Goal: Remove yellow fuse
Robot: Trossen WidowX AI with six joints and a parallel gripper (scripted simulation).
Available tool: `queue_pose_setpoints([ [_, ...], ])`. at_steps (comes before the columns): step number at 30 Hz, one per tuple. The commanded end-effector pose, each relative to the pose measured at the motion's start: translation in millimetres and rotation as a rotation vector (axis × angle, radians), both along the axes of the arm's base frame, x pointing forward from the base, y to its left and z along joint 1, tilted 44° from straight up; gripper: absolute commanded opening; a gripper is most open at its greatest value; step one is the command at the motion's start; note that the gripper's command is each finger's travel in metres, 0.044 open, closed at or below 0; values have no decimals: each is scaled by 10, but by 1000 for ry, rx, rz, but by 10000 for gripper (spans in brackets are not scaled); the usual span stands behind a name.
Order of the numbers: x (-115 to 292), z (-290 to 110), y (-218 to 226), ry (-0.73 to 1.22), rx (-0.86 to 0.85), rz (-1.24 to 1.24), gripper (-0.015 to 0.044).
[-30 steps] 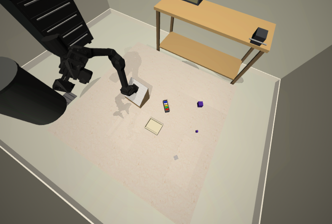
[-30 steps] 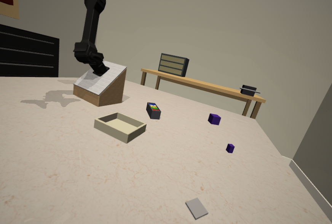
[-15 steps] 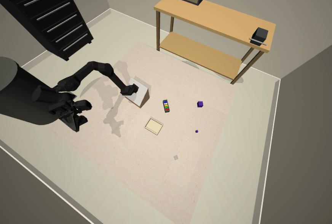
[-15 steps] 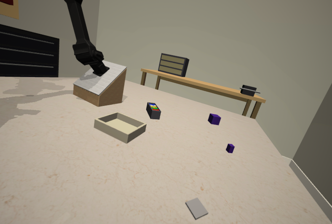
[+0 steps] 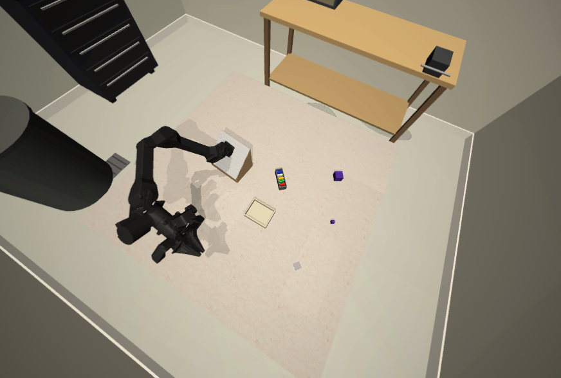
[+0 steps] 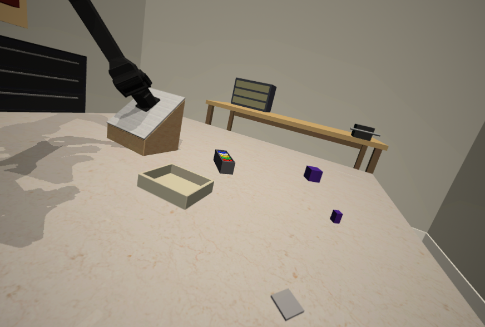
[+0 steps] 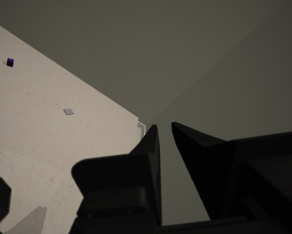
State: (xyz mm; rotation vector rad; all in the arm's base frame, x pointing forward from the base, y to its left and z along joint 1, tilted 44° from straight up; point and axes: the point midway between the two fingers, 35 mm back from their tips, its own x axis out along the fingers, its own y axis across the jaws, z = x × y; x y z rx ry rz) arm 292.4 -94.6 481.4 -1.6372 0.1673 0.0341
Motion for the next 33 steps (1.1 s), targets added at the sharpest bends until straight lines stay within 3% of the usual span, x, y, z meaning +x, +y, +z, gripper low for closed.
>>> queue_pose_setpoints([
  [1,248,-232,59,58,95,11,71],
  [14,1009,-1589,273,413,472,-104,71],
  [25,1266,-2598,545,628,522,-260,71],
  [33,1136,-3878,1044,902,499,-519,71],
])
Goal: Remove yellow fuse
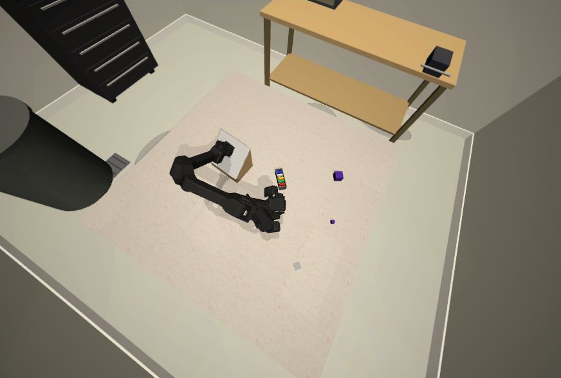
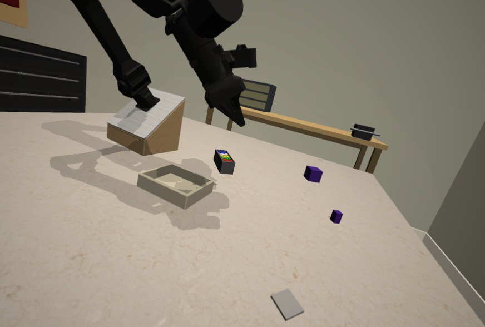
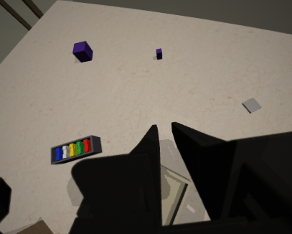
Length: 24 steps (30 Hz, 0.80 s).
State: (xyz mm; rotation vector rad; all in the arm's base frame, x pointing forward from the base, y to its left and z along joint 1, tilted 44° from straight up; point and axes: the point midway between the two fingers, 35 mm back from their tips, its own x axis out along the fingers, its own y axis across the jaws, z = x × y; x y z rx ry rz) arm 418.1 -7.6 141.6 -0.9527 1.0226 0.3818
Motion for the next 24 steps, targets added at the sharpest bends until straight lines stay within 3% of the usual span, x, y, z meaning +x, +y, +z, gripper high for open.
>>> queue_pose_setpoints([
  [1,-169,-626,229,162,-56,-68,71],
  [12,-1087,-1991,625,411,-505,-213,71],
  [15,-1176,-2101,637,409,-581,-215,71],
  [24,-1175,-2119,621,409,-581,-215,71],
])
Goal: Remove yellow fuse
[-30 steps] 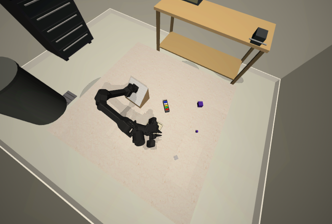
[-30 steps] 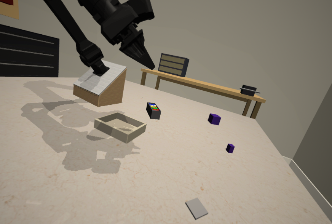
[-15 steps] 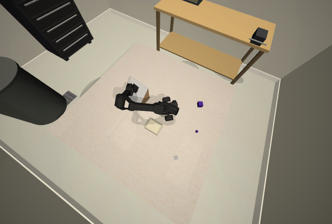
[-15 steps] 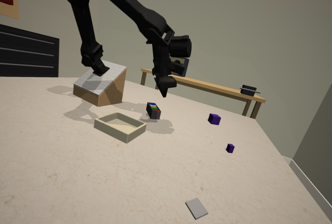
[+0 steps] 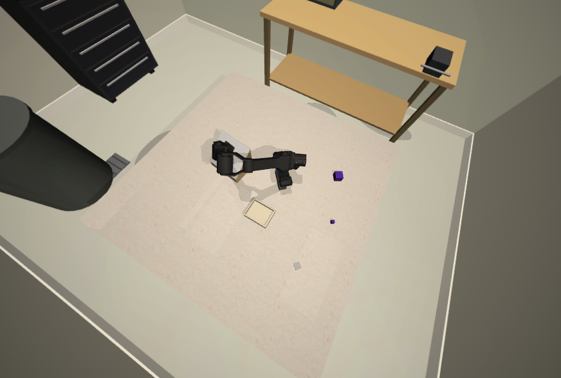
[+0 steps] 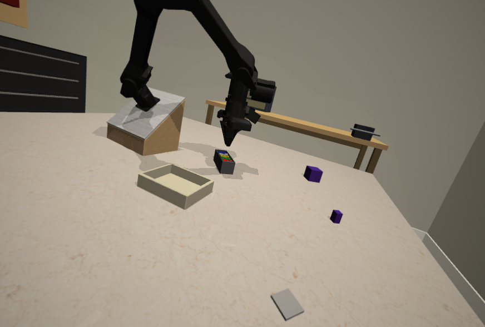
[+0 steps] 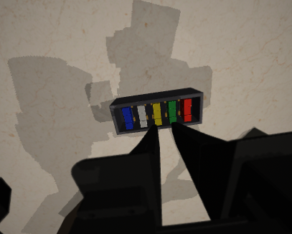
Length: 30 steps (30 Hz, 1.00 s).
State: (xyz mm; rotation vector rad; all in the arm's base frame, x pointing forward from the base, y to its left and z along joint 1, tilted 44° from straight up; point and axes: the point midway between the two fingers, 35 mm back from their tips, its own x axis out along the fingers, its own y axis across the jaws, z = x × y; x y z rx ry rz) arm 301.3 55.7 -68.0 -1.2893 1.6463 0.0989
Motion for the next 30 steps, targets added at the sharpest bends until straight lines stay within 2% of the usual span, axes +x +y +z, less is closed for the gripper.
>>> queue_pose_setpoints([
  [1,-7,-29,-18,-1,-6,0,71],
  [30,-1,-233,-207,-1,-8,0,71],
])
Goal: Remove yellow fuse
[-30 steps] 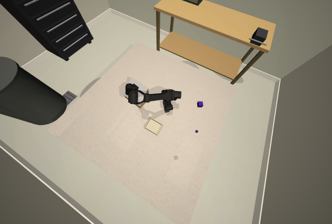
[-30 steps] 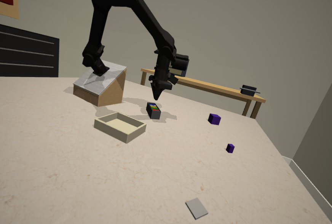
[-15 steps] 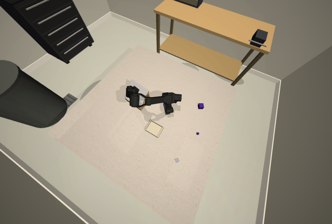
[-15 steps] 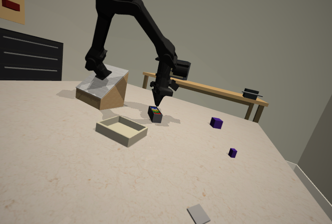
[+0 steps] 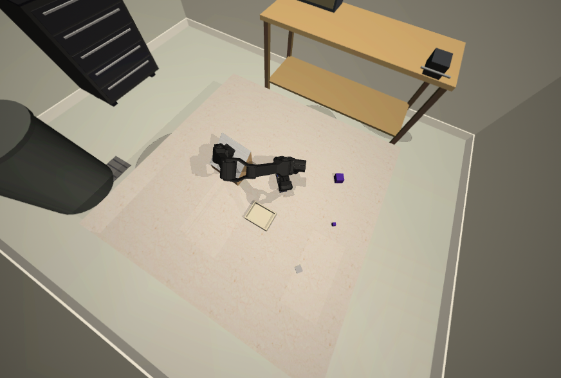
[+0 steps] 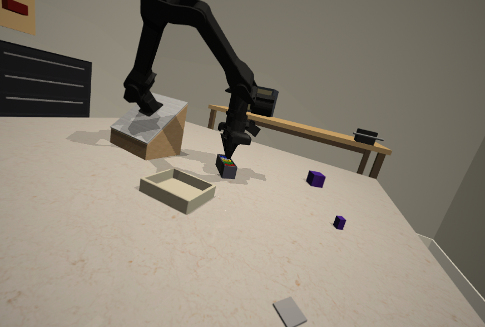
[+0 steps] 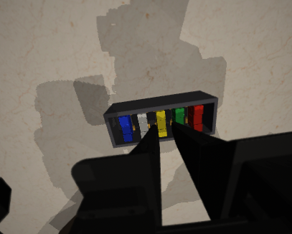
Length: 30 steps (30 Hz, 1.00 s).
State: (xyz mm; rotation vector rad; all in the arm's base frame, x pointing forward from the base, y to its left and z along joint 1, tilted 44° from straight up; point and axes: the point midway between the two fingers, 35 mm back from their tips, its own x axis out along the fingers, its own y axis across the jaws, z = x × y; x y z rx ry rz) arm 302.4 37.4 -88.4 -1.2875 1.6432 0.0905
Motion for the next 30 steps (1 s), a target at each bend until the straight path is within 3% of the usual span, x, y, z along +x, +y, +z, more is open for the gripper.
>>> queue_pose_setpoints([
  [1,-12,-30,-26,6,-5,3,71],
  [21,-5,-102,-96,6,-6,3,71],
  [30,-3,-90,-87,3,-3,0,11],
])
